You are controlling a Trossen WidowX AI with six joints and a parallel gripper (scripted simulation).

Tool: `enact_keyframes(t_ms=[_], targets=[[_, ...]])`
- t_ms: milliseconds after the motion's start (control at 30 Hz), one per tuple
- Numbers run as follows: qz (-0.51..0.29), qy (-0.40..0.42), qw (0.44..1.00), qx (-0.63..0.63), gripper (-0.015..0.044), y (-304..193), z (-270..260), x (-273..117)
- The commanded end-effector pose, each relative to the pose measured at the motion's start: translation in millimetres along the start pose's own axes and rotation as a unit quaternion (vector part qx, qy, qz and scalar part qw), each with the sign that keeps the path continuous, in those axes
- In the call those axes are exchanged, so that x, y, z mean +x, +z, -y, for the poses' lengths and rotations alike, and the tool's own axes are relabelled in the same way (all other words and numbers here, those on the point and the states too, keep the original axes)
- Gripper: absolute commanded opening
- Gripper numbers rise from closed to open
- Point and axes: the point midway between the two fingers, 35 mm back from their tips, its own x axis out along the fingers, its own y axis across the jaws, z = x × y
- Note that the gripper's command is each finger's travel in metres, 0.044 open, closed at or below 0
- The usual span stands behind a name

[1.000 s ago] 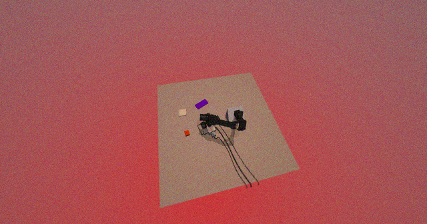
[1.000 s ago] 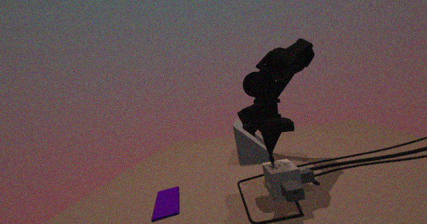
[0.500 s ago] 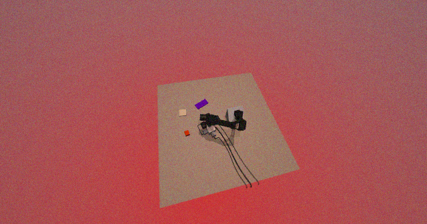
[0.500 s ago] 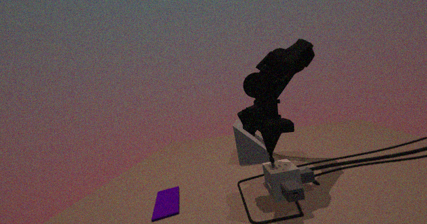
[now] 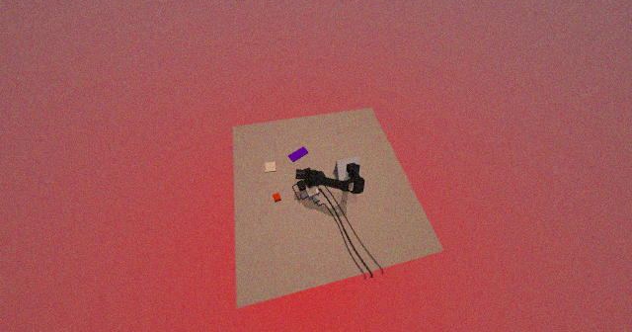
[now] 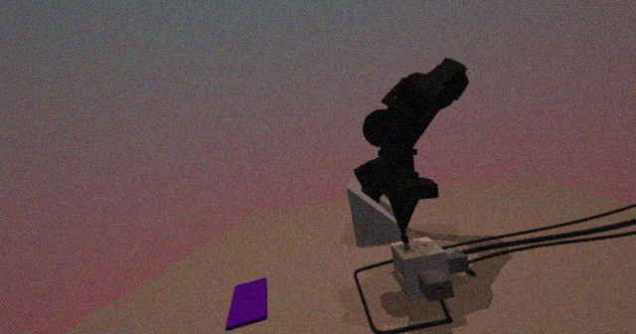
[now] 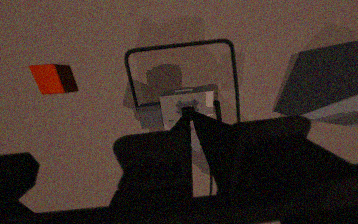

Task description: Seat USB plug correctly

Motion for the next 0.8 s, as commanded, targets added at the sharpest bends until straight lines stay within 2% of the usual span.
enact_keyframes(t_ms=[0,767], targets=[[0.001,-0.002,1.0,0.002,0.0,0.5,1.1,1.4],[0.001,-0.002,1.0,0.002,0.0,0.2,1.1,4.2]])
